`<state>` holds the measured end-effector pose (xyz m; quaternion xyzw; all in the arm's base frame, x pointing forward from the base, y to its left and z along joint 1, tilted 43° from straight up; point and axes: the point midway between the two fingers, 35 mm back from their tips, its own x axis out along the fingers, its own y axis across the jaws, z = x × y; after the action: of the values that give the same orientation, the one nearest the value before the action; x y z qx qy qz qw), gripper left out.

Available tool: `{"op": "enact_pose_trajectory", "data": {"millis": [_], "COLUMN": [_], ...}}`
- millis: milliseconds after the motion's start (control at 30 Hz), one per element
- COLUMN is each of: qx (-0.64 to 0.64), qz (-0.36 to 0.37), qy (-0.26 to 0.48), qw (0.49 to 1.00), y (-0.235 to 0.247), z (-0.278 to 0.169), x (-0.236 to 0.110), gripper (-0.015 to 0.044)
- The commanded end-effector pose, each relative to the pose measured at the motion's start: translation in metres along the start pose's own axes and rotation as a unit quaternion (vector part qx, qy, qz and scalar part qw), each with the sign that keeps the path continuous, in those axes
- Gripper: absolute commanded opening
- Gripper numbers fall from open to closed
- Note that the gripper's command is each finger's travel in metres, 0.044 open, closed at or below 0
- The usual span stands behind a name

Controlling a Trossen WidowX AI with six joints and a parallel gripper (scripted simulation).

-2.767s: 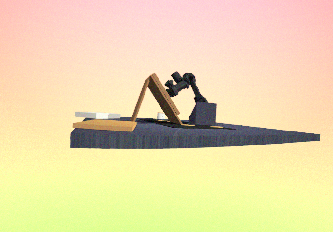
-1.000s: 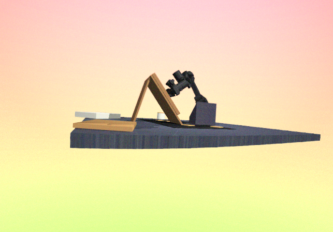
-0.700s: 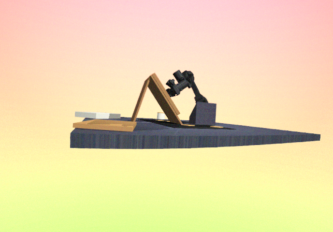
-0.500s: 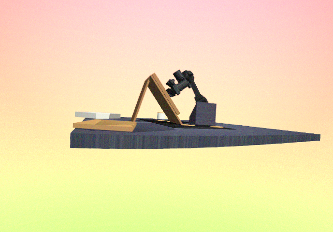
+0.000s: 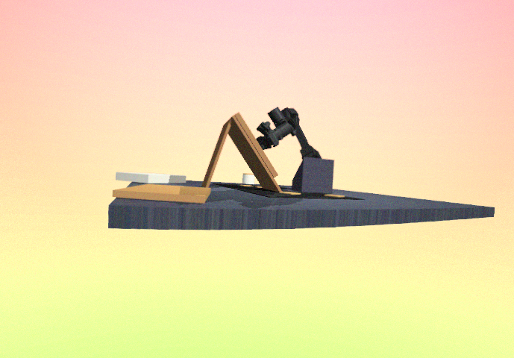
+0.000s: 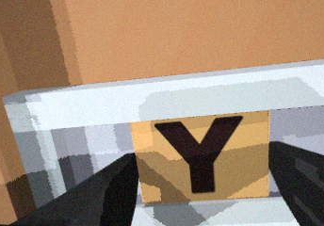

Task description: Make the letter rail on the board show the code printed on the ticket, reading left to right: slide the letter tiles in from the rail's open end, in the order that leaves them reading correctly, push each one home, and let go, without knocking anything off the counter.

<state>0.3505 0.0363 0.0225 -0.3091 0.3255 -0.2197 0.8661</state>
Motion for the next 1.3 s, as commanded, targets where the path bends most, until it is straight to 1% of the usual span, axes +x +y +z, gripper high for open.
{"op": "enact_pose_trajectory", "data": {"millis": [0,1167,1267], "qx": [0.002,0.002,0.0], "qz": [-0.003,-0.002,0.0], "qy": [0.001,0.001,0.0], "qw": [1.0,1.0,1.0], "y": [0.003,0.022,0.021], "z": [0.0,0.0,-0.001], "x": [0.0,0.0,0.0], "gripper": [0.0,0.0,0.0079]}}
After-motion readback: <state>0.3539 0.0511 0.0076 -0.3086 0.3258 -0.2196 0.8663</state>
